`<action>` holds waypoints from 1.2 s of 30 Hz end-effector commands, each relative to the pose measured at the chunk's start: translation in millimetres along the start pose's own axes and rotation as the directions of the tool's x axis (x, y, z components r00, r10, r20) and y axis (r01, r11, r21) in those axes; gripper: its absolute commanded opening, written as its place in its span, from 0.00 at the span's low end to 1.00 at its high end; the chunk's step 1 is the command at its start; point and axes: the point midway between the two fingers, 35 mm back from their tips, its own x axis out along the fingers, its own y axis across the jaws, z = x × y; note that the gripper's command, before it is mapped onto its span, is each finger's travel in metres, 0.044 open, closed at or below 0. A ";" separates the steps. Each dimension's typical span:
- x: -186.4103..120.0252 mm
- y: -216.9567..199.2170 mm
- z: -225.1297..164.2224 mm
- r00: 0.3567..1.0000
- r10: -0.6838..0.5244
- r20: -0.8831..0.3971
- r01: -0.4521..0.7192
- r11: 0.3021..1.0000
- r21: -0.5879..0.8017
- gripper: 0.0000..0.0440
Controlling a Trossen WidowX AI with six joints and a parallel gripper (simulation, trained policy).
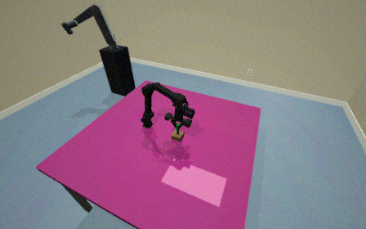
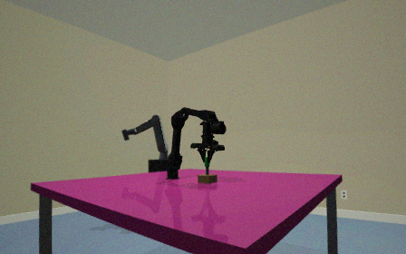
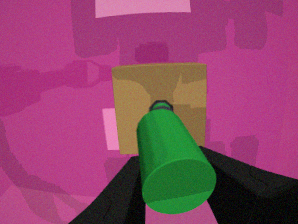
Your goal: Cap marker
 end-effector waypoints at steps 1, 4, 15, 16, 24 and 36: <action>19.9 0.6 0.2 0.998 0.056 0.013 -0.056 0.998 -0.004 0.00; 20.7 0.7 0.3 0.998 0.057 0.013 -0.057 0.998 -0.005 0.00; 42.4 0.7 1.5 0.998 0.068 0.019 -0.067 0.996 -0.056 0.01; 44.5 1.4 1.5 0.997 0.073 0.017 -0.071 0.996 -0.058 0.07; 50.5 3.1 0.4 0.997 0.073 0.011 -0.072 0.993 -0.094 0.11; 55.2 2.5 -3.0 0.998 0.064 -0.006 -0.064 0.989 -0.134 0.15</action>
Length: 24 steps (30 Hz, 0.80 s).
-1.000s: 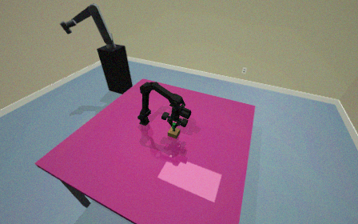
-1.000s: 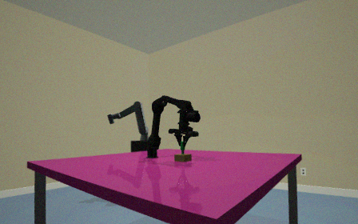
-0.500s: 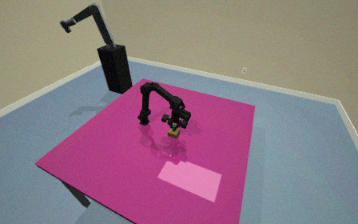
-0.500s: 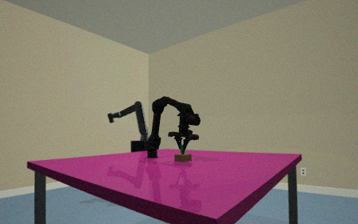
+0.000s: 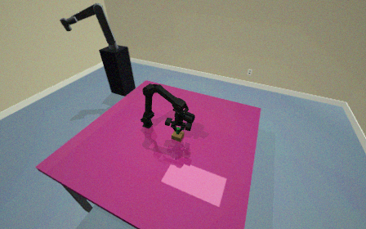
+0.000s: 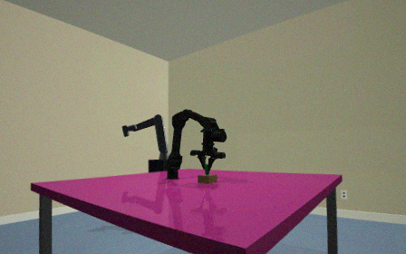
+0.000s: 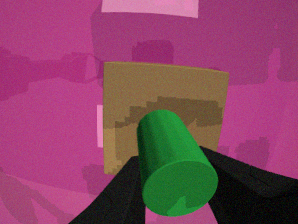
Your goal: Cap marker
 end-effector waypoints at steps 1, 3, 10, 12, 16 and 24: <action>17.7 7.7 0.4 0.998 0.061 0.005 -0.061 0.998 -0.016 0.16; 17.7 7.7 0.4 0.998 0.061 0.005 -0.061 0.998 -0.016 0.17; 18.5 7.7 -0.8 0.998 0.059 0.000 -0.059 0.998 -0.031 0.19; 18.5 7.7 -0.8 0.998 0.059 0.000 -0.059 0.998 -0.031 0.20; 18.8 7.7 -1.4 0.998 0.058 -0.003 -0.058 0.998 -0.038 0.22; 19.2 7.8 -2.1 0.998 0.057 -0.006 -0.057 0.997 -0.047 0.25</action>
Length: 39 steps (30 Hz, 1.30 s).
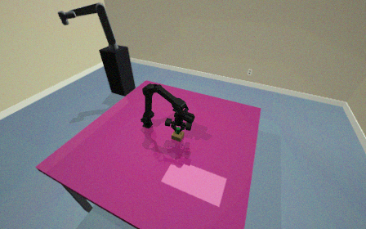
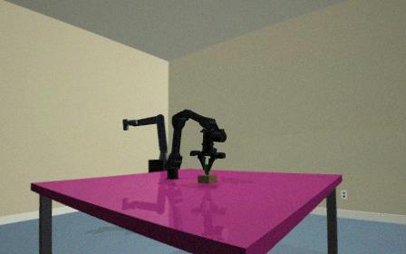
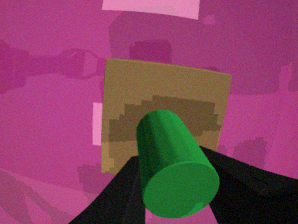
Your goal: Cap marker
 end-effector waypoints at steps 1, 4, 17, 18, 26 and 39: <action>17.3 7.9 -1.5 0.998 0.062 0.002 -0.062 0.998 -0.007 0.25; 17.5 8.0 -1.9 0.998 0.062 0.000 -0.062 0.998 -0.012 0.27; 18.8 11.5 -0.6 0.998 0.062 0.003 -0.062 0.997 -0.047 0.35; 18.9 13.3 0.7 0.998 0.066 0.008 -0.066 0.997 -0.050 0.37; 18.6 21.4 7.3 0.997 0.075 0.030 -0.072 0.995 -0.071 0.62; -6.6 17.5 9.0 1.000 -0.024 0.011 0.024 0.995 -0.099 1.00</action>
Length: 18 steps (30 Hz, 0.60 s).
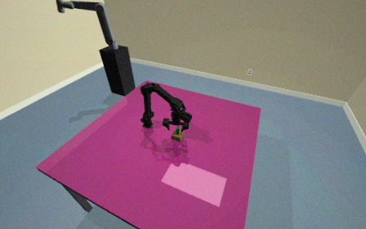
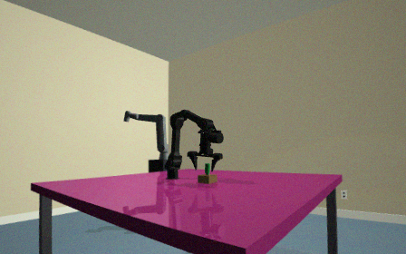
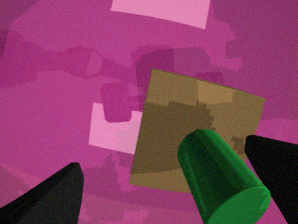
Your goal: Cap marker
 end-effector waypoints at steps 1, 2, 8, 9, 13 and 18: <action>-11.0 -1.3 0.5 1.000 -0.024 -0.005 0.024 1.000 -0.012 1.00; -13.9 -1.2 0.6 1.000 -0.029 -0.007 0.029 0.999 -0.016 1.00; -29.8 -1.3 0.4 0.998 -0.066 -0.020 0.066 0.997 -0.038 1.00; -32.4 -1.3 0.4 0.997 -0.073 -0.022 0.072 0.997 -0.040 1.00; -41.8 -0.3 0.7 0.995 -0.095 -0.028 0.094 0.995 -0.040 1.00; -50.4 3.0 1.4 0.993 -0.111 -0.032 0.110 0.993 -0.033 0.87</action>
